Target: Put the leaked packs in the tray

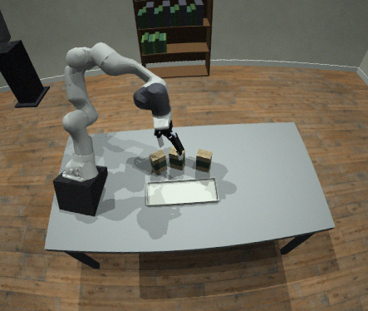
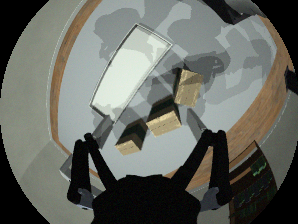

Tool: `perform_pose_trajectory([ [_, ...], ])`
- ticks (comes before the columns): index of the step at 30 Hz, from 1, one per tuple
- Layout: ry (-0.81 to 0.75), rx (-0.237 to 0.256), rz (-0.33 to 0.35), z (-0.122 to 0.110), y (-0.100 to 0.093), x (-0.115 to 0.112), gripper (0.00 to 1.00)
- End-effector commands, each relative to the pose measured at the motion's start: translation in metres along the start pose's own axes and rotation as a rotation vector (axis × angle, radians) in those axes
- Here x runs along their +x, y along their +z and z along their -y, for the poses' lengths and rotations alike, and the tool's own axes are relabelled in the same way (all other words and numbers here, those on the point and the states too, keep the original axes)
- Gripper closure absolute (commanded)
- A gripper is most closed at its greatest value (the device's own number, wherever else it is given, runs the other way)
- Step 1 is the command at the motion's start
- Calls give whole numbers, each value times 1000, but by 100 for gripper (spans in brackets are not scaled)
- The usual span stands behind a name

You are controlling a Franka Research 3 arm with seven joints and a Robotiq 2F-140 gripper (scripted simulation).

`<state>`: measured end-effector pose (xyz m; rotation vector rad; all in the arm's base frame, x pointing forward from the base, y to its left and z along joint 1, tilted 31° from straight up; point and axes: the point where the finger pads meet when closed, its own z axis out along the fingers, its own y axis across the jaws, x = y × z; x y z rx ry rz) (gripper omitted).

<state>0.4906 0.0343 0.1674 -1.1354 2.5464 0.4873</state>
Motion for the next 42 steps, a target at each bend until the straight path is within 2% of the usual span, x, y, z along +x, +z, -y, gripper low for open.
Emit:
perform_pose_trajectory([
  [1,153,-68,-10,-36,3,14,0],
  [3,190,-98,-14,-53,5,21,0],
  [4,192,-99,-14,-54,6,21,0],
  [6,239,-136,-21,-76,8,30,0],
  [9,255,-149,-23,-84,9,33,0],
  [42,255,-150,-23,-84,9,33,0],
])
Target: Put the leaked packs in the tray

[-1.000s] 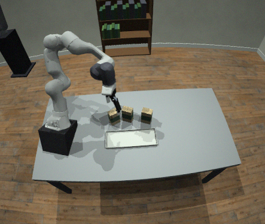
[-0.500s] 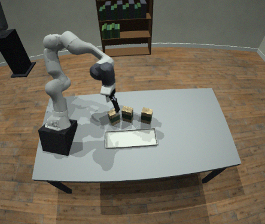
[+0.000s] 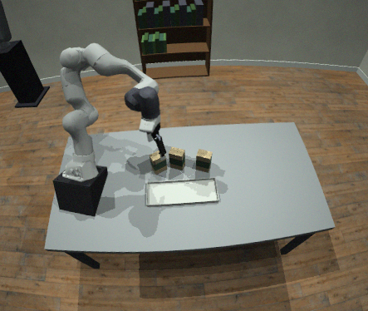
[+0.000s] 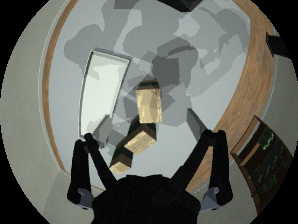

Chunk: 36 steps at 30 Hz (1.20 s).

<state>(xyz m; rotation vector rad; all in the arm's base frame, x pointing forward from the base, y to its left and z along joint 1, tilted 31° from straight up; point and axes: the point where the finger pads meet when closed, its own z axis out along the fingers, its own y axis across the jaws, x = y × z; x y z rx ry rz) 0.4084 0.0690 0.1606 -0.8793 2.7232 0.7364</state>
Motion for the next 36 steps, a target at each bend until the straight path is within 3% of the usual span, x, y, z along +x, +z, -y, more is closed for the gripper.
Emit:
perform_pose_trajectory([
  [1,9,-2,0,-1,0,0,0],
  [2,9,-2,0,-1,0,0,0],
  [3,9,-2,0,-1,0,0,45],
  [20,9,-2,0,-1,0,0,45],
  [29,12,0,1,-2,19,1,45],
  [36,12,0,1,-2,19,1,45],
])
